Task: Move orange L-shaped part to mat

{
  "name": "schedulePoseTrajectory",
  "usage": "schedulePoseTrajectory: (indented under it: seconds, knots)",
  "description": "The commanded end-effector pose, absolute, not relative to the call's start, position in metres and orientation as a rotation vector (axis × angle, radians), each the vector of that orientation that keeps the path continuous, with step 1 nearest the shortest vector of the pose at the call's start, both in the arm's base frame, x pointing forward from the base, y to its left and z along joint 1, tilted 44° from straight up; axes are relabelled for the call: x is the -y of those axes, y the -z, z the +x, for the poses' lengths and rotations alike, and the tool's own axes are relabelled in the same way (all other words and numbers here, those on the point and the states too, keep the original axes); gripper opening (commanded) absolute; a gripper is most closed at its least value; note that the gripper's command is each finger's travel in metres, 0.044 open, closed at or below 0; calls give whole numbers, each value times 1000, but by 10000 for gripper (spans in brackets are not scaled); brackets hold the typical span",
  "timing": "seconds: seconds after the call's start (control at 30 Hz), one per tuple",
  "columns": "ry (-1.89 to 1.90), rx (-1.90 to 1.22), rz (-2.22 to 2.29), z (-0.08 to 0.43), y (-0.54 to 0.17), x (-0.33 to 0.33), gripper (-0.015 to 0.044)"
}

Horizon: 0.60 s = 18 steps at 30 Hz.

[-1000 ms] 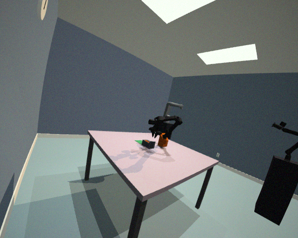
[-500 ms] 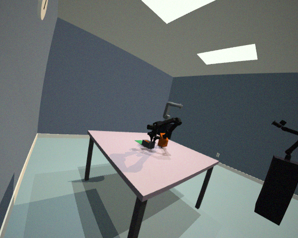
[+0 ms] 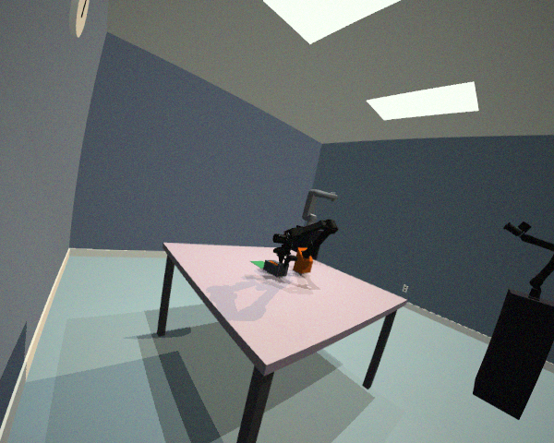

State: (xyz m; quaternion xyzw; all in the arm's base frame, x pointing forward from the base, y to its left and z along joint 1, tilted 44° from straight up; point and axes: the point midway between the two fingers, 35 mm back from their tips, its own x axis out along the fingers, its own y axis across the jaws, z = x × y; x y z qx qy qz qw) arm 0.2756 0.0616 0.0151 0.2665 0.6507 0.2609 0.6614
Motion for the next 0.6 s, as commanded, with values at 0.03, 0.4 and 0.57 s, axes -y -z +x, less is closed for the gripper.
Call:
schedulePoseTrajectory:
  seconds: [0.03, 0.4, 0.57]
  knots:
    - [-590, -1482, 612, 274, -7, -69, 180]
    - [-591, -1482, 613, 274, 5, -82, 180]
    - [-592, -1482, 613, 273, 6, -83, 180]
